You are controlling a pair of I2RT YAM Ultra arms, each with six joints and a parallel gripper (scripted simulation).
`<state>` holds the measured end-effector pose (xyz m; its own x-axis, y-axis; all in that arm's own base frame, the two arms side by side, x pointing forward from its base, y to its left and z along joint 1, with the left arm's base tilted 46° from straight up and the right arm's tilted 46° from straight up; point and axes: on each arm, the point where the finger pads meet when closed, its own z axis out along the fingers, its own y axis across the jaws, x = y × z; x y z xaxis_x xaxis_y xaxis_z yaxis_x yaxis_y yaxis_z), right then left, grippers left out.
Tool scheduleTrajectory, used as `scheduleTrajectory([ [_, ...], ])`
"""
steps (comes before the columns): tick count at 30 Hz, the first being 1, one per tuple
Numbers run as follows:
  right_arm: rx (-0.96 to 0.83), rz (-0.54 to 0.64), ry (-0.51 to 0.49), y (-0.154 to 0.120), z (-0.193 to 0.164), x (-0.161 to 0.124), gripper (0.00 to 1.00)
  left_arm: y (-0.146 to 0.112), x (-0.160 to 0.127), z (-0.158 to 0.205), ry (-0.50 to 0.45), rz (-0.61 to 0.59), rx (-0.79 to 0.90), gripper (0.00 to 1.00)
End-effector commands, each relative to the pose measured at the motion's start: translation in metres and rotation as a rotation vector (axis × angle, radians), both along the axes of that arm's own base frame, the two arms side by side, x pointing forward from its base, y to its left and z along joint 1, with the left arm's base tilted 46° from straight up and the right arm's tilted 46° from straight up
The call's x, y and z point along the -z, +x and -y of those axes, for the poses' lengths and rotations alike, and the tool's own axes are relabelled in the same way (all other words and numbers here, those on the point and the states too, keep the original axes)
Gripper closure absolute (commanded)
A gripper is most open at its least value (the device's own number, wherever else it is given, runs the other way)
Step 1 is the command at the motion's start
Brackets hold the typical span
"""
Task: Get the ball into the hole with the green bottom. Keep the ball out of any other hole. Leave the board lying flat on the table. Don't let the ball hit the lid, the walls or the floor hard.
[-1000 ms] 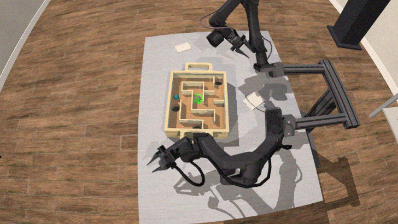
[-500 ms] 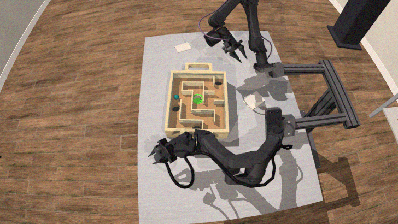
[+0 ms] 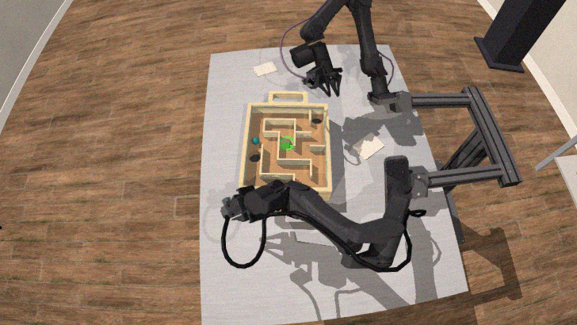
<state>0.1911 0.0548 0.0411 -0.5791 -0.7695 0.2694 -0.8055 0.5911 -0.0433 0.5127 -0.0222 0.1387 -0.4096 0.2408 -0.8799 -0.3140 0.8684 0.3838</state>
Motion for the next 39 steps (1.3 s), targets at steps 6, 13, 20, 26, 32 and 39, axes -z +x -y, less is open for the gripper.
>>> scheduleTrajectory([
  [6,0.186,0.352,-0.155,0.069,0.004,-0.007,0.64,-0.044,0.025,0.02,0.015,-0.267,-0.019,0.64],
  [13,0.302,0.517,-0.215,0.093,0.011,-0.016,0.64,-0.071,0.033,0.022,0.05,-0.379,-0.034,0.64],
  [20,0.365,0.621,-0.23,0.108,0.012,-0.024,0.64,-0.088,0.035,0.024,0.079,-0.438,-0.037,0.64],
  [26,0.415,0.702,-0.234,0.118,0.012,-0.034,0.64,-0.102,0.037,0.023,0.108,-0.488,-0.042,0.64],
  [32,0.519,0.847,-0.261,0.134,0.018,-0.044,0.64,-0.134,0.047,0.015,0.174,-0.602,-0.062,0.64],
  [39,0.678,1.078,-0.273,0.156,0.024,-0.065,0.64,-0.166,0.036,0.008,0.244,-0.699,-0.09,0.64],
])
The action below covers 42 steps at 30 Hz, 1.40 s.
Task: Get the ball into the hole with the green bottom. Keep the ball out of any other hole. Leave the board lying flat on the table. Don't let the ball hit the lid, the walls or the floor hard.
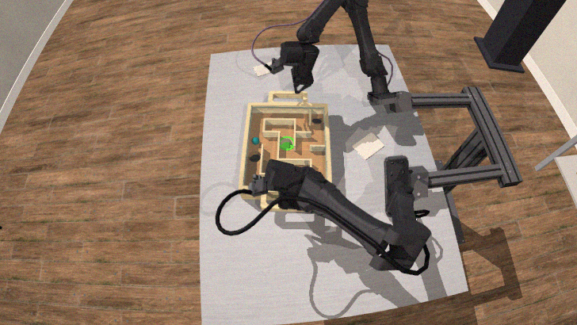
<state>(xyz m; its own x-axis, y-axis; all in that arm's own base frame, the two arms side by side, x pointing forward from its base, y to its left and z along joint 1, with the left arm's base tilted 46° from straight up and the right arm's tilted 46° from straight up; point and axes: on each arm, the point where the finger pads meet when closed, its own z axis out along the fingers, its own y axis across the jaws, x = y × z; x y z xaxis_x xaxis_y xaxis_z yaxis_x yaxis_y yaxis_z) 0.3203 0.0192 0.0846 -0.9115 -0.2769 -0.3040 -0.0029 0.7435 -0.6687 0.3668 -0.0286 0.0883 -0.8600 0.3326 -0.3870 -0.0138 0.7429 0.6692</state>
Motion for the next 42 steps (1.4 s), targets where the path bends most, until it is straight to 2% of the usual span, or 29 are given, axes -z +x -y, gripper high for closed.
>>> scheduleTrajectory([
  [1,0.052,0.193,-0.008,0.026,-0.011,-0.022,0.64,-0.021,-0.015,0.002,0.041,-0.046,-0.014,0.64],
  [4,0.057,0.211,-0.01,0.028,-0.013,-0.024,0.64,-0.033,0.002,-0.003,0.076,-0.115,-0.01,0.64],
  [6,0.06,0.21,-0.014,0.027,-0.012,-0.022,0.64,-0.032,-0.011,-0.001,0.057,-0.079,-0.007,0.64],
  [9,0.034,0.164,-0.015,0.022,-0.013,-0.023,0.64,-0.029,-0.007,0.001,0.049,-0.065,0.0,0.64],
  [10,0.027,0.18,-0.005,0.024,-0.014,-0.03,0.64,-0.035,-0.003,-0.002,0.06,-0.084,0.004,0.64],
  [12,0.027,0.183,-0.003,0.023,-0.014,-0.03,0.64,-0.027,-0.01,0.003,0.048,-0.061,0.005,0.64],
  [13,0.027,0.185,-0.002,0.024,-0.014,-0.03,0.64,-0.03,0.006,0.001,0.061,-0.095,0.018,0.64],
  [15,0.027,0.173,-0.009,0.023,-0.014,-0.026,0.64,-0.026,0.012,-0.008,0.055,-0.103,-0.003,0.64],
  [19,0.027,0.176,-0.007,0.024,-0.014,-0.027,0.64,-0.024,0.012,-0.01,0.052,-0.096,-0.002,0.64],
  [20,0.027,0.176,-0.007,0.024,-0.014,-0.027,0.64,-0.017,0.0,-0.002,0.043,-0.057,0.011,0.64],
  [22,0.027,0.178,-0.006,0.025,-0.015,-0.027,0.64,-0.024,0.019,-0.014,0.059,-0.11,-0.004,0.64],
  [34,0.027,0.178,-0.006,0.025,-0.015,-0.027,0.64,-0.012,0.027,-0.025,0.055,-0.097,0.001,0.64],
  [37,0.027,0.178,-0.006,0.025,-0.015,-0.027,0.64,-0.008,0.022,-0.022,0.048,-0.077,0.011,0.64],
  [38,0.027,0.178,-0.006,0.025,-0.015,-0.027,0.64,-0.012,0.033,-0.029,0.06,-0.108,0.002,0.64],
  [42,0.027,0.178,-0.006,0.025,-0.015,-0.027,0.64,-0.007,0.034,-0.032,0.056,-0.097,0.002,0.64],
])
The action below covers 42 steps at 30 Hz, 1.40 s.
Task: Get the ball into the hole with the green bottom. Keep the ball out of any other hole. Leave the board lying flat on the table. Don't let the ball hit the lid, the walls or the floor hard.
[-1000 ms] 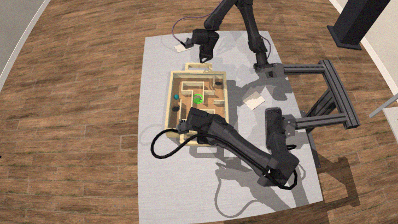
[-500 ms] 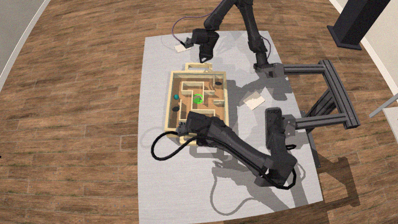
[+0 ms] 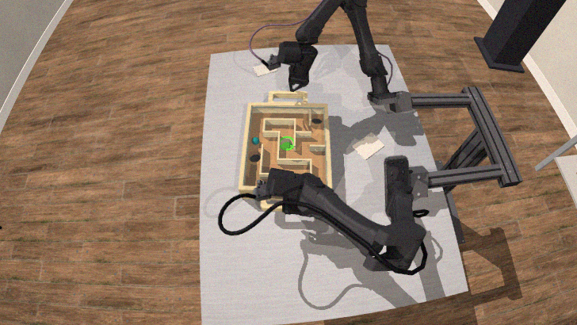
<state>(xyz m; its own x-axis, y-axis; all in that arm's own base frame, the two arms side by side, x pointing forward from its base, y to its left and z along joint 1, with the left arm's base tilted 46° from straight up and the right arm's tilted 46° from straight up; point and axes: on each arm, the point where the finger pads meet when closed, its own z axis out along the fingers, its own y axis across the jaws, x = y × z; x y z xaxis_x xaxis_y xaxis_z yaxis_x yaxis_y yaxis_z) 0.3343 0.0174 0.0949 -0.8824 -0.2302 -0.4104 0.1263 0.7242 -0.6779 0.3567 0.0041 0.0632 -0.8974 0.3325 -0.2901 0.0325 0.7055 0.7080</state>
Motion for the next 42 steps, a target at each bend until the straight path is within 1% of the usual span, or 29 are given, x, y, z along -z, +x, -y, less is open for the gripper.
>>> scheduleTrajectory([
  [1,-0.036,0.053,0.013,0.011,-0.016,-0.017,0.64,0.004,0.01,-0.001,0.0,-0.008,0.023,0.64],
  [4,-0.036,0.053,0.013,0.011,-0.016,-0.017,0.64,0.006,0.012,-0.001,0.001,-0.008,0.03,0.64],
  [6,-0.036,0.053,0.013,0.011,-0.016,-0.017,0.64,0.01,0.004,0.006,-0.008,0.017,0.044,0.64],
  [11,-0.036,0.053,0.013,0.011,-0.016,-0.017,0.64,0.009,0.005,0.007,-0.008,0.016,0.047,0.64],
  [12,-0.031,0.028,-0.001,0.005,-0.011,-0.009,0.64,0.011,0.002,0.006,-0.007,0.022,0.042,0.64],
  [13,-0.036,-0.01,-0.021,-0.003,-0.007,0.006,0.64,0.009,0.006,0.006,-0.007,0.012,0.047,0.64],
  [14,0.0,-0.021,-0.027,-0.002,0.007,0.01,0.64,0.009,0.006,0.006,-0.007,0.012,0.047,0.64],
  [17,-0.008,-0.004,-0.008,0.001,0.007,0.009,0.64,0.007,0.006,0.005,-0.003,0.005,0.046,0.64],
  [18,-0.017,0.016,0.0,0.006,0.002,0.003,0.64,0.007,0.006,0.005,-0.002,0.002,0.046,0.64],
  [19,-0.019,-0.017,-0.008,0.002,0.004,0.014,0.64,0.007,0.006,0.005,-0.002,0.002,0.046,0.64],
  [20,-0.013,-0.021,-0.01,0.002,0.008,0.017,0.64,0.007,0.006,0.005,-0.002,0.002,0.046,0.64],
  [23,-0.006,-0.01,-0.006,0.005,0.014,0.017,0.64,0.007,0.006,0.005,-0.003,0.003,0.045,0.64],
  [24,-0.016,0.011,0.001,0.009,0.009,0.011,0.64,0.007,0.006,0.005,-0.003,0.003,0.045,0.64],
  [25,-0.017,-0.021,-0.011,0.006,0.012,0.022,0.64,0.007,0.006,0.005,-0.003,0.003,0.045,0.64],
  [28,-0.012,-0.018,-0.009,0.007,0.015,0.022,0.64,0.007,0.006,0.005,-0.003,0.003,0.045,0.64],
  [29,-0.017,0.024,0.006,0.013,0.012,0.011,0.64,0.007,0.006,0.005,-0.003,0.003,0.045,0.64],
  [30,-0.006,0.014,0.004,0.009,0.019,0.015,0.64,0.007,0.006,0.005,-0.003,0.003,0.045,0.64],
  [32,-0.01,0.003,-0.005,0.01,0.019,0.019,0.64,0.007,0.006,0.005,-0.003,0.003,0.045,0.64],
  [33,-0.012,-0.021,-0.011,0.01,0.02,0.028,0.64,0.007,0.006,0.005,-0.003,0.003,0.045,0.64],
  [37,-0.007,-0.008,-0.006,0.014,0.027,0.029,0.64,0.007,0.006,0.005,-0.003,0.003,0.045,0.64],
  [38,-0.016,0.015,0.003,0.019,0.021,0.022,0.64,0.007,0.006,0.005,-0.003,0.003,0.045,0.64],
  [39,-0.016,-0.013,-0.008,0.014,0.025,0.032,0.64,0.007,0.006,0.005,-0.003,0.003,0.045,0.64],
  [42,-0.004,-0.012,-0.008,0.017,0.033,0.036,0.64,0.007,0.006,0.005,-0.003,0.003,0.045,0.64],
])
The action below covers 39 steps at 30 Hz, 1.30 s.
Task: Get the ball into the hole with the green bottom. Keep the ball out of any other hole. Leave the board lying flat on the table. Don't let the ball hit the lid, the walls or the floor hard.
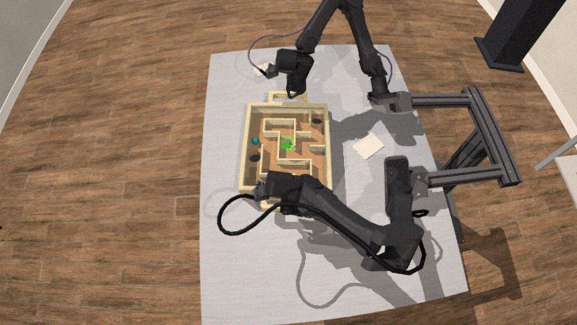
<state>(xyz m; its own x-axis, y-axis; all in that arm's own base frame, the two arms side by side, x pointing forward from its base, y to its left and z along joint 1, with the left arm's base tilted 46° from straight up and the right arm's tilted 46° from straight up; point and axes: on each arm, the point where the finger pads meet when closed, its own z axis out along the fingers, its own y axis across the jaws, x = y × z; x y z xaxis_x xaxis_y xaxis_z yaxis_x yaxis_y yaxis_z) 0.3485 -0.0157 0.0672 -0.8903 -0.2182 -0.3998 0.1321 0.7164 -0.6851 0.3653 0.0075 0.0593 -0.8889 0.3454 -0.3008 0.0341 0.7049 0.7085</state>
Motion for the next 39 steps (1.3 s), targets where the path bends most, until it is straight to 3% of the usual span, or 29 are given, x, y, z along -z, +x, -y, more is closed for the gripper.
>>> scheduleTrajectory([
  [1,-0.025,-0.002,0.0,0.003,0.0,0.009,0.64,-0.002,0.002,0.009,-0.002,-0.009,0.031,0.64],
  [3,-0.025,-0.002,0.0,0.003,0.0,0.009,0.64,-0.002,0.002,0.009,-0.002,-0.009,0.031,0.64],
  [6,-0.049,0.097,0.031,0.025,-0.017,-0.022,0.64,-0.002,0.002,0.009,-0.002,-0.009,0.031,0.64],
  [11,-0.052,0.039,0.012,0.016,-0.015,-0.002,0.64,-0.003,0.003,0.008,-0.002,-0.012,0.028,0.64],
  [39,-0.045,0.008,0.002,0.004,-0.01,0.003,0.64,-0.006,0.002,0.005,0.008,-0.016,0.012,0.64],
])
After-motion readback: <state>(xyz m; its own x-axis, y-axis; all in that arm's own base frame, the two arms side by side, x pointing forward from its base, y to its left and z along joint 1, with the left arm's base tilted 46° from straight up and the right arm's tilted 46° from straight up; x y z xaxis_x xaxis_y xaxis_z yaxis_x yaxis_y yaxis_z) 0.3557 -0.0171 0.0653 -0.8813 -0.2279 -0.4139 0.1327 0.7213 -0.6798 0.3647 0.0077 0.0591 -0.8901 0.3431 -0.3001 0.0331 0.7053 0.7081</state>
